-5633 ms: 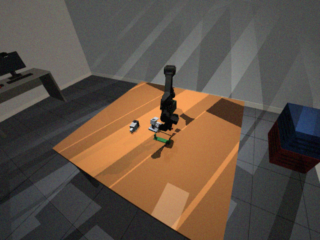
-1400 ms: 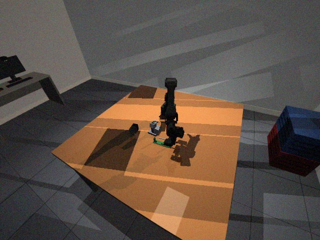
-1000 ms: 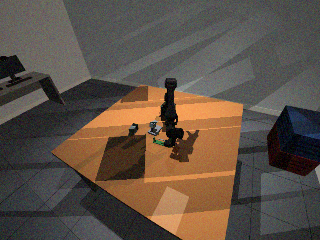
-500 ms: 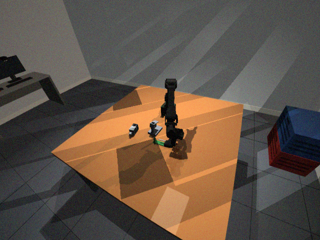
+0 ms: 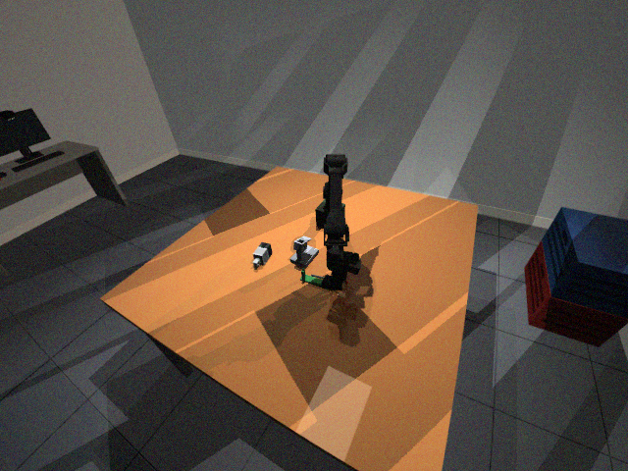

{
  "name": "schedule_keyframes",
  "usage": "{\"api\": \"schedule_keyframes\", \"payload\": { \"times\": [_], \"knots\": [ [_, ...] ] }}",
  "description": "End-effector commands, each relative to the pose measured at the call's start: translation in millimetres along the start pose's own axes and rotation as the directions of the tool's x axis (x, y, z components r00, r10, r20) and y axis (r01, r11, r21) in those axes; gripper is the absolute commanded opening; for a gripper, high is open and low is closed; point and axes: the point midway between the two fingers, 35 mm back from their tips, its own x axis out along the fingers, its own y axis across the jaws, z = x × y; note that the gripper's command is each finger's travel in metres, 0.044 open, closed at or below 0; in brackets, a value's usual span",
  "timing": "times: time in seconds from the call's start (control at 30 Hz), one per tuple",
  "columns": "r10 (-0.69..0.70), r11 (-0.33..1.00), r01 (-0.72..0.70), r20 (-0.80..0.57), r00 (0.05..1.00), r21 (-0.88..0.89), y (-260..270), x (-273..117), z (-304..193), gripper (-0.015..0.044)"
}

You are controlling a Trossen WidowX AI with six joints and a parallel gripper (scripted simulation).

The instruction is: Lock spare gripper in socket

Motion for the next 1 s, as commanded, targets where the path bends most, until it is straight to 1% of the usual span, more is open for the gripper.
{"api": "schedule_keyframes", "payload": {
  "times": [0.0, 0.97],
  "knots": [
    [0.000, 1.000, 0.000, 0.000, 1.000, 0.000, 0, 0, 0, 0.0200],
    [0.035, 0.999, -0.034, -0.016, 0.999, 0.014, -1, -63, 10, 0.0200]
  ]
}}
